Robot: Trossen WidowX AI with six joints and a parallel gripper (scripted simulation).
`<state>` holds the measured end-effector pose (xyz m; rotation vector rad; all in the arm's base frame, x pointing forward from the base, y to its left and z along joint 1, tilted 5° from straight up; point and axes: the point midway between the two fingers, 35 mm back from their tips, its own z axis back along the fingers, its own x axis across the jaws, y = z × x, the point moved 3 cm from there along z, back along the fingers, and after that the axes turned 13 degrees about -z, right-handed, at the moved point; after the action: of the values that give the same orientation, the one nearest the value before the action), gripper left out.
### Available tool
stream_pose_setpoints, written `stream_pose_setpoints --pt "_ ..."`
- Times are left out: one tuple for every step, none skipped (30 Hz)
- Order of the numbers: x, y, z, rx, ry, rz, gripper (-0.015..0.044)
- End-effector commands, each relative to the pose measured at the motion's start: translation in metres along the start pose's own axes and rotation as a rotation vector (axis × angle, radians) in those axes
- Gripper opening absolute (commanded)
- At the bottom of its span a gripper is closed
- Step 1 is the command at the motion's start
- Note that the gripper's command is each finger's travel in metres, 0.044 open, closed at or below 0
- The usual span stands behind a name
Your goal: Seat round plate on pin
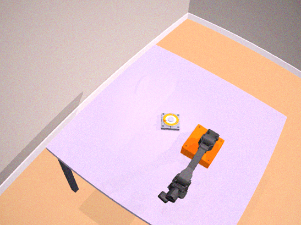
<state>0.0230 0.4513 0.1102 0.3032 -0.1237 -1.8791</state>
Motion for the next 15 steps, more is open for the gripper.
stream_pose_setpoints --pt "0.000 0.003 -0.001 0.000 -0.003 -0.015 0.0374" --pt "-0.001 0.014 -0.004 0.000 -0.012 -0.062 0.0347" --pt "-0.003 0.031 -0.010 -0.001 -0.026 -0.139 0.0321" --pt "-0.003 0.051 -0.016 0.000 -0.043 -0.232 0.0295" --pt "-0.003 0.071 -0.022 0.000 -0.059 -0.326 0.0269" --pt "-0.002 0.083 -0.026 0.001 -0.069 -0.381 0.0242" --pt "-0.001 0.096 -0.029 0.002 -0.079 -0.440 0.0216" --pt "0.002 0.111 -0.034 0.003 -0.091 -0.513 0.0190" --pt "0.002 0.115 -0.035 0.003 -0.094 -0.528 0.0164" --pt "0.004 0.124 -0.037 0.004 -0.101 -0.573 0.0137" --pt "0.007 0.140 -0.042 0.006 -0.114 -0.648 0.0111" --pt "0.012 0.159 -0.047 0.009 -0.129 -0.741 0.0085" --pt "0.018 0.178 -0.052 0.012 -0.144 -0.834 0.0059" --pt "0.025 0.196 -0.056 0.015 -0.158 -0.926 0.0032" --pt "0.032 0.212 -0.060 0.019 -0.171 -1.010 0.0006"
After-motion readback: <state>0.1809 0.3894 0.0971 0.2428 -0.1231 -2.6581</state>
